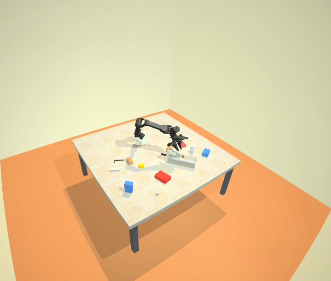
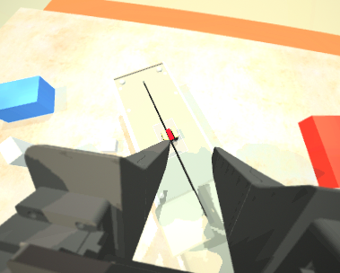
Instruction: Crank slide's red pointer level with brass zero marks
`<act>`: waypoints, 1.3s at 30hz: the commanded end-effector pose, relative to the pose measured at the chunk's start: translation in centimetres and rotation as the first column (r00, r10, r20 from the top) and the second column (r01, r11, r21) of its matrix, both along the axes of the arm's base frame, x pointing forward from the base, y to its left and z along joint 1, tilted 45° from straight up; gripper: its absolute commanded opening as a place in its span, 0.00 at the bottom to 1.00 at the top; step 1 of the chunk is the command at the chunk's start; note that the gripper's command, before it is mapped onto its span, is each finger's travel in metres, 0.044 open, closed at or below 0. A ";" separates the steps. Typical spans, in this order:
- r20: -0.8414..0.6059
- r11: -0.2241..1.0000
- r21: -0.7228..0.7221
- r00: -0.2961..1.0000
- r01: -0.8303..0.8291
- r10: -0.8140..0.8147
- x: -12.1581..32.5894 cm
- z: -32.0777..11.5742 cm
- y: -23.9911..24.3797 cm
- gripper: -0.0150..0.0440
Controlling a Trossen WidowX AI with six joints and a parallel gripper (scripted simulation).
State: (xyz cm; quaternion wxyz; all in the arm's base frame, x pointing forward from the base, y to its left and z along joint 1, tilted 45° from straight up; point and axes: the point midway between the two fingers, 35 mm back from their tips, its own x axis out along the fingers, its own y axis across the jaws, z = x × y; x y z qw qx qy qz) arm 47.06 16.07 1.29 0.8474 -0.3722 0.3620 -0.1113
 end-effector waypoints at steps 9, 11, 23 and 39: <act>0.000 1.000 -0.001 1.000 0.000 0.000 0.0 0.0 0.0 1.00; 0.000 1.000 -0.001 1.000 0.000 0.000 0.0 0.0 0.0 0.91; 0.000 1.000 -0.001 1.000 0.000 0.000 0.0 0.0 0.0 0.38; 0.000 1.000 0.000 1.000 0.000 0.000 0.0 0.0 0.0 0.25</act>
